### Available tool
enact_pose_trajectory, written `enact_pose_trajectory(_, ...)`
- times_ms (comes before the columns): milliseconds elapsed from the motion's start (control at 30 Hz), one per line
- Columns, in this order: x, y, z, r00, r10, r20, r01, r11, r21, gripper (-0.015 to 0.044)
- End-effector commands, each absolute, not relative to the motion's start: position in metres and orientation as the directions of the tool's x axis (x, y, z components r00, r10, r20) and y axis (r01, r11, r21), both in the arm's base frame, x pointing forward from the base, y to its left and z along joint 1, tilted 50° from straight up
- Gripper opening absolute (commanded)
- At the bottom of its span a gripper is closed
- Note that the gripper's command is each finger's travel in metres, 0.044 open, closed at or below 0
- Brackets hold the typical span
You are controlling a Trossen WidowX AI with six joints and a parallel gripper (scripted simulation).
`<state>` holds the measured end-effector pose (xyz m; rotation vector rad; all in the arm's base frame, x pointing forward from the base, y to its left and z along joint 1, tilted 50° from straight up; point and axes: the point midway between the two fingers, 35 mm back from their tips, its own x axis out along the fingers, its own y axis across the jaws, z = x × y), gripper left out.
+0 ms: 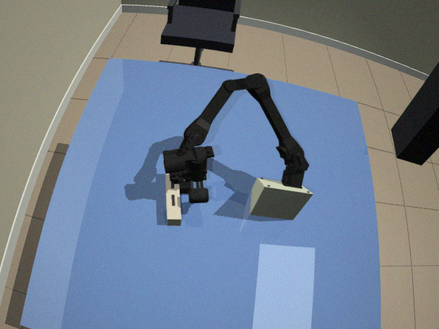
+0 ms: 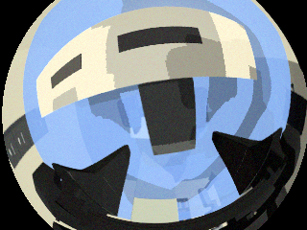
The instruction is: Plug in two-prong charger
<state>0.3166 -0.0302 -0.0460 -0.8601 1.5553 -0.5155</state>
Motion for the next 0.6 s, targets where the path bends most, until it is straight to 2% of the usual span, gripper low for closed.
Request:
enact_pose_trajectory(0, 0.311, -0.031, -0.045, -0.002, -0.766, -0.643, -0.229, 0.626, -0.745, 0.044)
enact_pose_trajectory(567, 0.294, -0.035, -0.043, -0.003, -0.766, -0.643, -0.229, 0.626, -0.745, 0.044)
